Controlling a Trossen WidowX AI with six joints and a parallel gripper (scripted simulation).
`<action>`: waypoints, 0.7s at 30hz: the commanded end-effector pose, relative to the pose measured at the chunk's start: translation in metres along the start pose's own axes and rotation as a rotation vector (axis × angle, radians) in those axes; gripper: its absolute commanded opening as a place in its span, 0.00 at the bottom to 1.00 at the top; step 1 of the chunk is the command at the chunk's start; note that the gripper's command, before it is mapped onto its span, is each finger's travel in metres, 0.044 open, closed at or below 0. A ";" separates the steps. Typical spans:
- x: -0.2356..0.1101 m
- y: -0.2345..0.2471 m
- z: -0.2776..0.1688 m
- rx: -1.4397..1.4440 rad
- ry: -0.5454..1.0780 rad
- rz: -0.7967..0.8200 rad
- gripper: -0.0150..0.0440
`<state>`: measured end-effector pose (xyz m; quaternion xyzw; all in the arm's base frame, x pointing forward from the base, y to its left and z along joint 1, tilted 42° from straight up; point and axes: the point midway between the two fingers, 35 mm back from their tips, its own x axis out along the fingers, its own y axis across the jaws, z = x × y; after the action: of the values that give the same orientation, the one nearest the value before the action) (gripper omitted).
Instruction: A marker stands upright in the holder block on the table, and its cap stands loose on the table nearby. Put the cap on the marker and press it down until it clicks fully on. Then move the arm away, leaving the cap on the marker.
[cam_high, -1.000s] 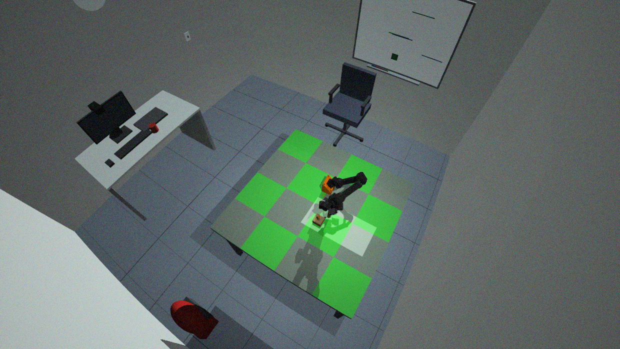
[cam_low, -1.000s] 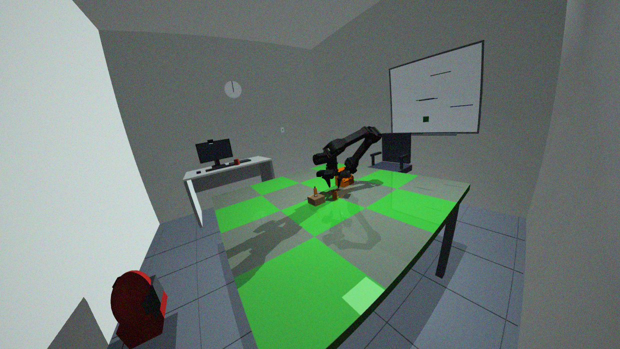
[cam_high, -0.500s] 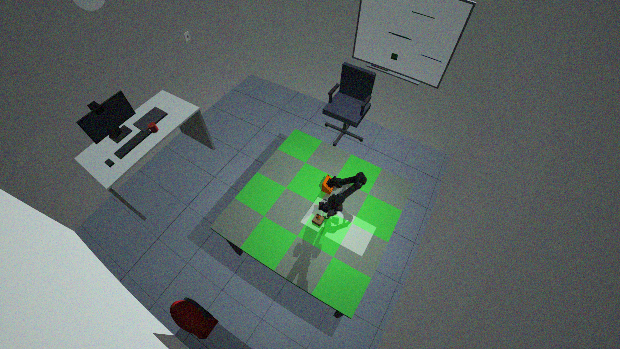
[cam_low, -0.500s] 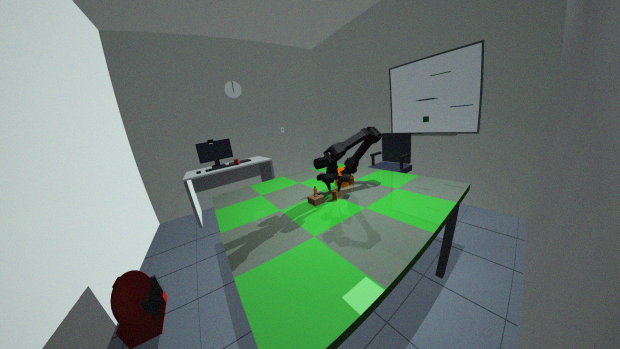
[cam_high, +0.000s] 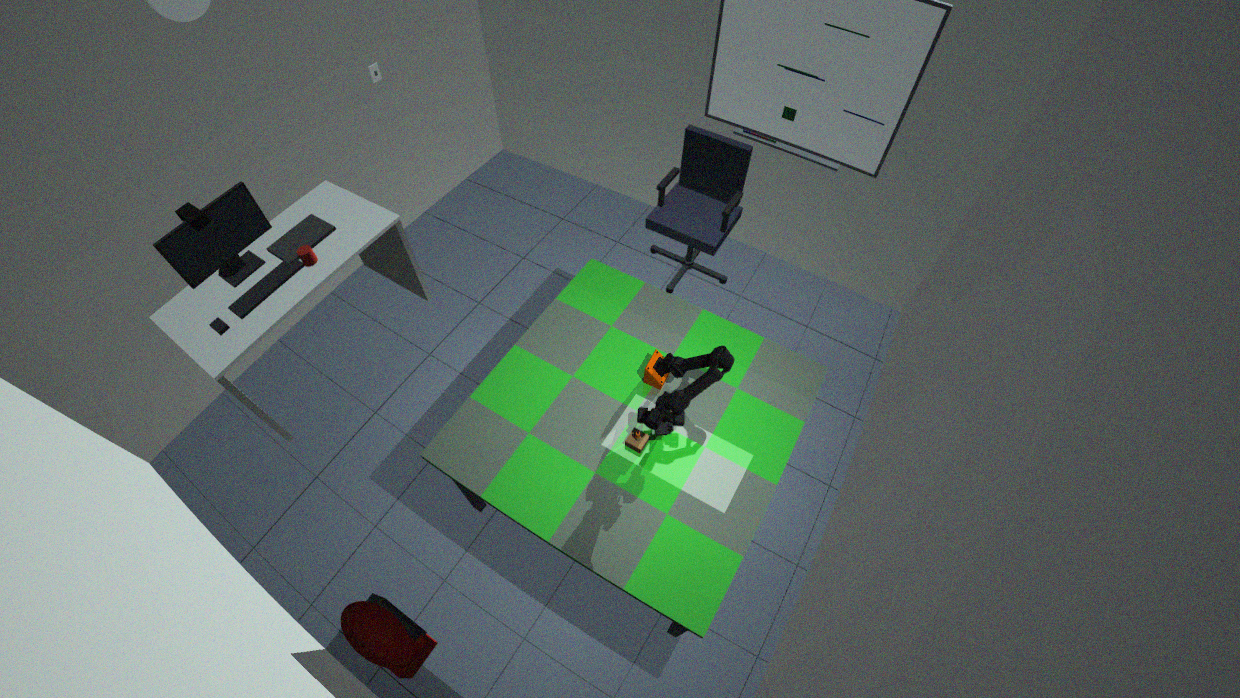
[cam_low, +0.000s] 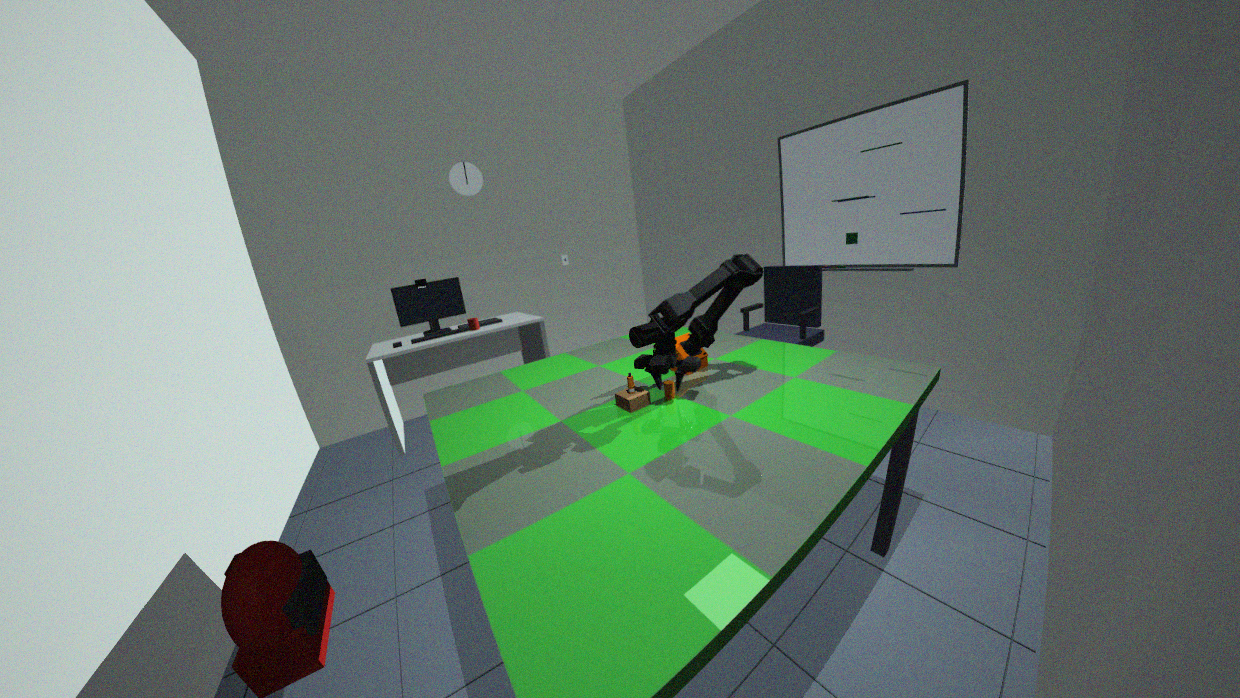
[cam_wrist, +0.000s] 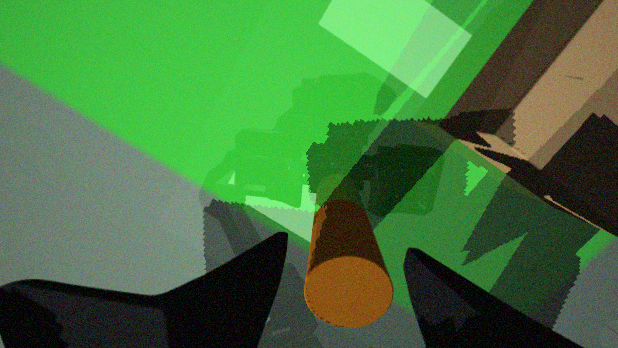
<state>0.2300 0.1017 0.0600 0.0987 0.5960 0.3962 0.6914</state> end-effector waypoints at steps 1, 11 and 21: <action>0.007 0.000 -0.001 0.006 0.000 0.007 0.68; 0.012 0.001 -0.001 0.005 0.000 0.008 0.49; 0.011 0.000 -0.001 0.005 0.000 0.007 0.31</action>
<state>0.2283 0.1090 0.0507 0.1011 0.5971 0.3966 0.6899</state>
